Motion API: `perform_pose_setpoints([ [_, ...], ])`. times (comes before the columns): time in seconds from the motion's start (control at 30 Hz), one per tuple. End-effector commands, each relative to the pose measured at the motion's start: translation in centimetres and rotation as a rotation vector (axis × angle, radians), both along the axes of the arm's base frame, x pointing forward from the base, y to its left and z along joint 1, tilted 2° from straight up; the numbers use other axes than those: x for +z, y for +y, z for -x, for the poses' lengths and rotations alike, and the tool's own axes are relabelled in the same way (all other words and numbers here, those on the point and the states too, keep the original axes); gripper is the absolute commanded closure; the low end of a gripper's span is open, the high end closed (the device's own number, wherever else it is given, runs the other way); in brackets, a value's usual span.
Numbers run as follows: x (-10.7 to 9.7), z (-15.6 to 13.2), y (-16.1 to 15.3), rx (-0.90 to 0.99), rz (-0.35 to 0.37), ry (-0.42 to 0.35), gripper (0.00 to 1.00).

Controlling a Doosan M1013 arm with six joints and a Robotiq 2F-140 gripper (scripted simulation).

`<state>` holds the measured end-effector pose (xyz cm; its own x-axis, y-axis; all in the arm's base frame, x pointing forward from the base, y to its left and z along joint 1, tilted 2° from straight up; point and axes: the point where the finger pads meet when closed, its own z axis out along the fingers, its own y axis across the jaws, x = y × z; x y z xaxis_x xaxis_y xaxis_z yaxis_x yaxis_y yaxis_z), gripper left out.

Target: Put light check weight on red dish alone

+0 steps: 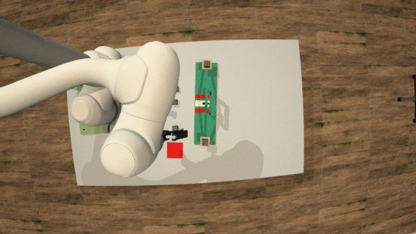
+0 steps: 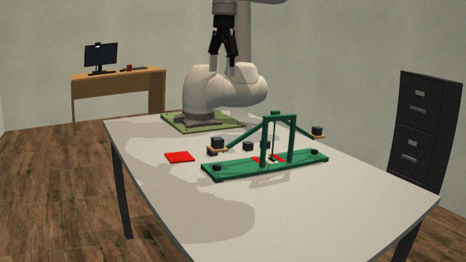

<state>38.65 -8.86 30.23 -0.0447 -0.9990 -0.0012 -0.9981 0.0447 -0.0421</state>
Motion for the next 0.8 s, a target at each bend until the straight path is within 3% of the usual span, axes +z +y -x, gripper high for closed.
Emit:
perform_pose_setpoints([
  [0.0,0.0,0.0,0.0,0.0,0.0,0.0,0.0],
  [0.57,-0.2,0.0,0.0,0.001,0.0,0.0,0.0],
  [0.6,-1.4,-0.3,-0.3,0.009,0.0,0.0,0.0],
  [0.67,-1.4,-0.3,-0.3,0.009,0.0,0.0,0.0],
  [0.73,-7.3,-1.2,-1.2,0.044,0.001,0.0,0.0],
  [0.77,-7.3,-1.2,-1.2,0.044,0.001,0.0,0.0],
])
